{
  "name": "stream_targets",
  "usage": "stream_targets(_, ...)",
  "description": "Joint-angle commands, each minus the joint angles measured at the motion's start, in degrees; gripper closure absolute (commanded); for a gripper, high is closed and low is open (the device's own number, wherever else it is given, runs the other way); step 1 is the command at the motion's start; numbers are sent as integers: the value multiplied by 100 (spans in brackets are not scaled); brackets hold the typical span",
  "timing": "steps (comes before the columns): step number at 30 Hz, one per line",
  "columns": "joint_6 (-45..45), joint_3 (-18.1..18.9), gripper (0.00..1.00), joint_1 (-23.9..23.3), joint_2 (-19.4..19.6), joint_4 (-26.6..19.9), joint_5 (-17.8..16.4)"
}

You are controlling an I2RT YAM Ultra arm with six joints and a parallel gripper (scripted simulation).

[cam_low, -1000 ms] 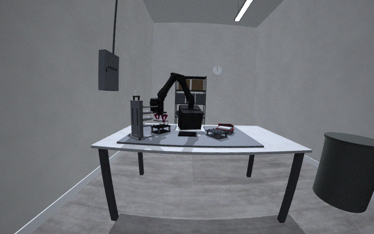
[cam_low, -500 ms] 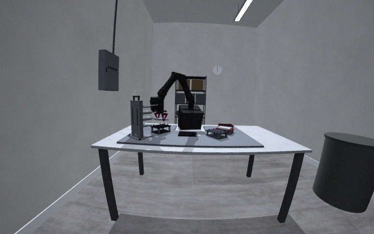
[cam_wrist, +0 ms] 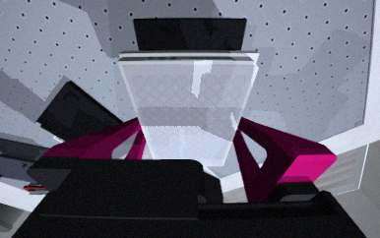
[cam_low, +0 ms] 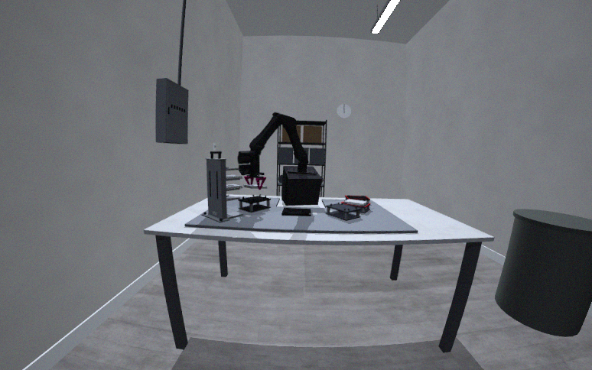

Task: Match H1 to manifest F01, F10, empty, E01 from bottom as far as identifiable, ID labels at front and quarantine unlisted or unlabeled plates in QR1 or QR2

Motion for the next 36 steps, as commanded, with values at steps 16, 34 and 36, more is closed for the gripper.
stream_targets(16, -153, 227, 14, -175, -487, -614, -30)
stream_targets(34, -368, 641, 14, -381, -921, -1523, -49)
stream_targets(36, -395, 703, 14, -407, -966, -1639, -52)
